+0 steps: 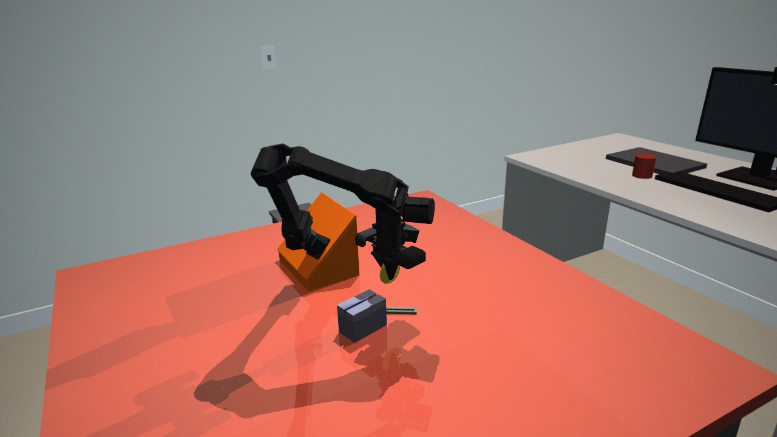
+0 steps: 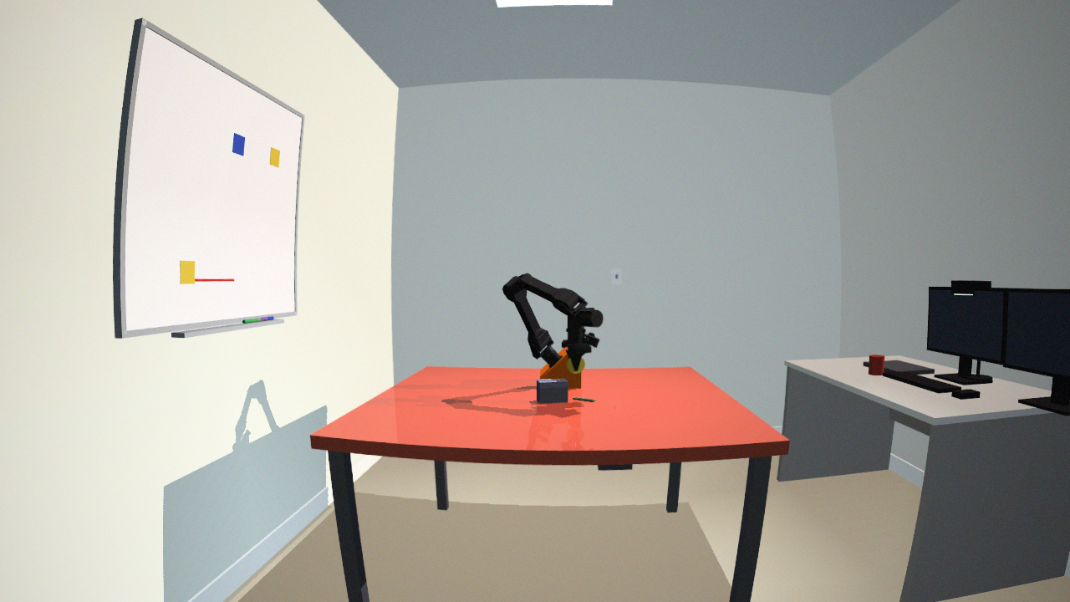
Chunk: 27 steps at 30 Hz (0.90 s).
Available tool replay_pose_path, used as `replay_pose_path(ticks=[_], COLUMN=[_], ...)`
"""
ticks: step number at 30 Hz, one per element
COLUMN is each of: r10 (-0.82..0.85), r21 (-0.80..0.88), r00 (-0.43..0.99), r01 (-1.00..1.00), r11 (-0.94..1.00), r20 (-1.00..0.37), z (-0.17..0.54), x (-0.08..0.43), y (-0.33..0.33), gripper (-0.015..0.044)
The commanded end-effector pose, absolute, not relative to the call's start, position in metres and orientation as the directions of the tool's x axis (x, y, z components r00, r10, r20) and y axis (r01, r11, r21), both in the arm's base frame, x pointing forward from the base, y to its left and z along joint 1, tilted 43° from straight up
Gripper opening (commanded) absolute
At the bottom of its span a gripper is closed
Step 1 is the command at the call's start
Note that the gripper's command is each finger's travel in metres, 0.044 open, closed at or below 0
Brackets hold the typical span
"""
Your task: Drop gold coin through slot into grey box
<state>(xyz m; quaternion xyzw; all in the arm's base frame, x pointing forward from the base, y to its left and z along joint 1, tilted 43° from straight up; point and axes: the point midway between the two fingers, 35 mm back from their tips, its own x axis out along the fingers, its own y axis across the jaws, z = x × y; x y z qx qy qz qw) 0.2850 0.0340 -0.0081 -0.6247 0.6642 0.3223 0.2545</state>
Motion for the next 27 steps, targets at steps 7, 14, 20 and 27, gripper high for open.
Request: replay_pose_path(ticks=[7, 14, 20, 27], r10=[-0.670, -0.671, -0.673, -0.675], r21=[0.116, 0.116, 0.116, 0.116], r00=[-0.093, -0.093, -0.093, -0.094], r01=[-0.993, -0.993, -0.993, -0.993], r11=[0.010, 0.010, 0.012, 0.013], r20=[-0.736, -0.735, -0.734, -0.732], z=[0.010, 0.023, 0.032, 0.043], x=[0.285, 0.284, 0.282, 0.279], y=[0.013, -0.001, -0.012, -0.024], gripper=[0.0000, 0.0000, 0.0000, 0.0000])
